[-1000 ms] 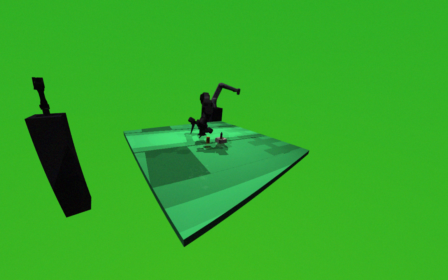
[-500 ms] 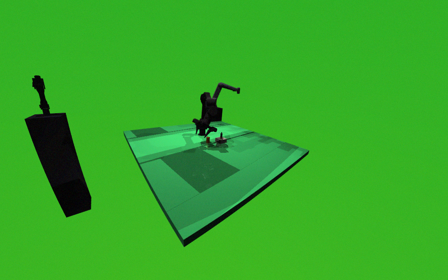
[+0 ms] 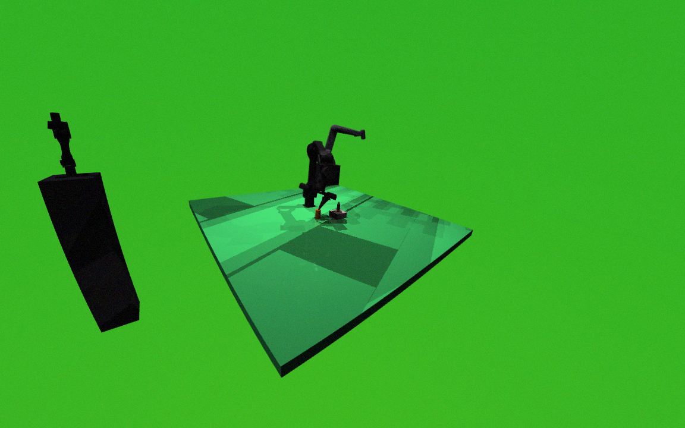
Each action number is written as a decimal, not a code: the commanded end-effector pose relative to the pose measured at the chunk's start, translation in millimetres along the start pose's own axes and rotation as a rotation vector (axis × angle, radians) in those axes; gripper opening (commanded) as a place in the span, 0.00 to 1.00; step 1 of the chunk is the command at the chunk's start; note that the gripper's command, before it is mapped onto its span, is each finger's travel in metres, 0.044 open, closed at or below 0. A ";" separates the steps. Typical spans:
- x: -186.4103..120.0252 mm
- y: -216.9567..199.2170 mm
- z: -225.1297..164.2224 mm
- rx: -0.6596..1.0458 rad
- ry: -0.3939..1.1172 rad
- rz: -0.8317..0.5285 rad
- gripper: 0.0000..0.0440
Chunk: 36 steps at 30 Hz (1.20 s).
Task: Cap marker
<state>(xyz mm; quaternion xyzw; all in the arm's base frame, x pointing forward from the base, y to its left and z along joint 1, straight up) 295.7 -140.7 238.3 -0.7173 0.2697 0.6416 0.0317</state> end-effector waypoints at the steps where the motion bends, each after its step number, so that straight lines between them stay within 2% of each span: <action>1: -2.2 -5.9 6.0 -0.021 -0.035 -0.035 0.72; 36: 2.1 -33.5 53.0 -0.115 -0.304 -0.271 0.72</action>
Point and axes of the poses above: the point midway between the two fingers, 35 mm back from their tips, its own x axis out along the fingers, its own y axis across the jaws, z = x × y, the point moved 10 cm from there along -x, back along the fingers, and after that the axes turned 1 degree about x, right-handed, at the moved point
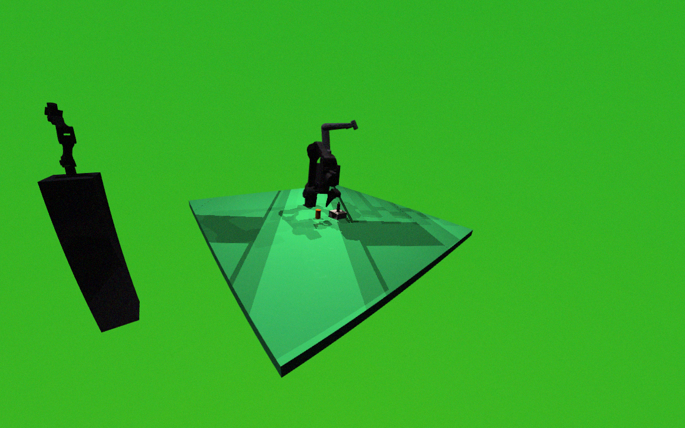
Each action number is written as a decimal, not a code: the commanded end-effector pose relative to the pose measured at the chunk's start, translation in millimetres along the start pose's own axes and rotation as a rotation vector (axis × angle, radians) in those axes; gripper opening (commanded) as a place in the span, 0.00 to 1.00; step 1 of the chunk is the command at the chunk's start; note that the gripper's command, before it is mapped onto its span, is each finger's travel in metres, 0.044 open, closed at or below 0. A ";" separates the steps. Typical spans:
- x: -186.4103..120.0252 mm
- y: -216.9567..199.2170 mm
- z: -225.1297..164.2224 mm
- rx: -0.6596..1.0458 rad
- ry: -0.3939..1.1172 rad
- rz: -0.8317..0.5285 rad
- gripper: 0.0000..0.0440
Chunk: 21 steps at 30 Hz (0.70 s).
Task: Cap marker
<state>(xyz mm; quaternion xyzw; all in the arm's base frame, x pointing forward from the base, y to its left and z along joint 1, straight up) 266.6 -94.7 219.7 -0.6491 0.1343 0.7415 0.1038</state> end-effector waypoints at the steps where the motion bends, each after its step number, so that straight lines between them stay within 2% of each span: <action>1: 4.4 -1.3 5.5 0.005 -0.028 -0.034 0.72; 21: 37.8 1.8 18.3 -0.011 -0.107 -0.104 0.66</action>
Point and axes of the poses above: the point midway between the two fingers, 35 mm back from their tips, its own x axis out along the fingers, its own y axis across the jaws, z = x × y, the point moved 10 cm from there along -x, back along the fingers, and after that the axes turned 1 degree about x, right-handed, at the moved point
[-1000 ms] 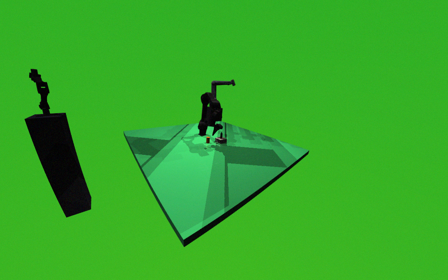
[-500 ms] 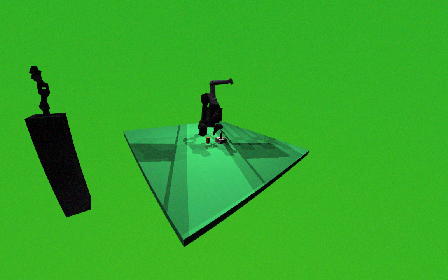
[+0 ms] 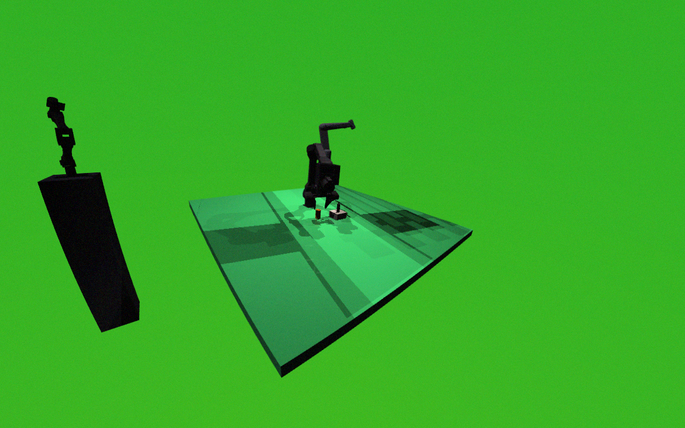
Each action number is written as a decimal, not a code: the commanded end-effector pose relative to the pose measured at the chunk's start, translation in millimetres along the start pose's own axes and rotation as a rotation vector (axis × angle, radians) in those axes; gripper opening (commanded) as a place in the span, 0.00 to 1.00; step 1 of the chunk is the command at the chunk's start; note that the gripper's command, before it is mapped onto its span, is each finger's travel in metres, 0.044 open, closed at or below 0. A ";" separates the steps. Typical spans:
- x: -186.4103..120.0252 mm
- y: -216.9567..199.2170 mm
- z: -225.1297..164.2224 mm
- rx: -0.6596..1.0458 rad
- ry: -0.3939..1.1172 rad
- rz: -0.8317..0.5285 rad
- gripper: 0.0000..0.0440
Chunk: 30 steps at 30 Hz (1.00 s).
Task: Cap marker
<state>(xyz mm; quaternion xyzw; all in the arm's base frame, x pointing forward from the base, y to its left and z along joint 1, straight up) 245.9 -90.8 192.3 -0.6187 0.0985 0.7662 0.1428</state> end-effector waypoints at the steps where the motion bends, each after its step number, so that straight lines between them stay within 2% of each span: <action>1: 10.3 1.6 0.2 -0.010 -0.016 -0.014 0.66; 12: 35.1 5.7 0.0 -0.039 -0.034 -0.012 0.61; 18: 41.4 7.3 0.5 -0.054 -0.026 0.007 0.55; 20: 41.6 7.5 0.6 -0.059 -0.019 0.015 0.50; 26: 34.1 6.9 2.3 -0.071 0.013 0.037 0.15; 30: 21.0 4.4 1.2 -0.078 0.063 0.047 0.13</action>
Point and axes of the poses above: the point midway between the two fingers, 35 mm back from their tips, its own x axis out along the fingers, its own y axis across the jaws, z = x × y, the point moved 10 cm from there along -x, back along the fingers, and after that the axes turned 1 degree about x, right-handed, at the moved point
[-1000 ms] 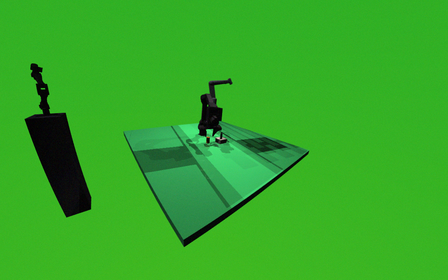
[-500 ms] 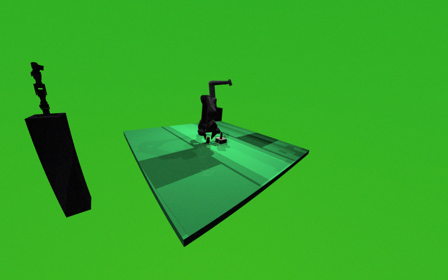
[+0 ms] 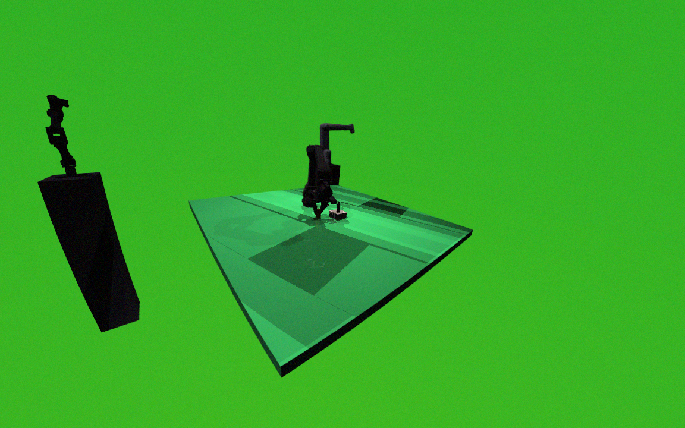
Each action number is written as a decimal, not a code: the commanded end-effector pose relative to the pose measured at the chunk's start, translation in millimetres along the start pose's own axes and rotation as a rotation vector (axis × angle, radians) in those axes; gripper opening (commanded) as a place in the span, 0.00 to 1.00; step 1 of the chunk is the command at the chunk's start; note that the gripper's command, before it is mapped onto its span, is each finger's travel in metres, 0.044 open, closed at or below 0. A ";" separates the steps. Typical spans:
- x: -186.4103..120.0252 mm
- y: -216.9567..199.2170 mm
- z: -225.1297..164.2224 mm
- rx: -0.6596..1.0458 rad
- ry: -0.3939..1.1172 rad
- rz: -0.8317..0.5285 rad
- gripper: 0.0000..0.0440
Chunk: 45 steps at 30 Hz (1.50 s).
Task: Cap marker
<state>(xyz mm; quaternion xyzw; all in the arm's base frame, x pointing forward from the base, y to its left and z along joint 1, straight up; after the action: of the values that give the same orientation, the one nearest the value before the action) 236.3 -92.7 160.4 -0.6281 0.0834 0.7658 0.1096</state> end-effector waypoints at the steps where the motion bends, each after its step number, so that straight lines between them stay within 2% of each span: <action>1: -15.2 -1.9 -0.6 -0.013 0.057 0.022 0.13; 11: -48.6 -15.7 0.4 -0.042 0.145 0.029 0.11; 25: -82.7 -57.3 7.8 -0.100 0.191 0.002 0.08; 45: -97.2 -113.1 29.0 -0.319 0.145 0.011 0.00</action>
<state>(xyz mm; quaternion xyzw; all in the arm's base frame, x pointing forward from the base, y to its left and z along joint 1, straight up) 259.7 9.1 259.8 -0.6943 -0.0164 0.7195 0.0054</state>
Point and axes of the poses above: the point midway between the two fingers, 35 mm back from their tips, its own x axis out along the fingers, its own y axis across the jaws, z = x × y, the point moved 10 cm from there along -x, back along the fingers, and after that the axes turned 1 degree about x, right-handed, at the moved point
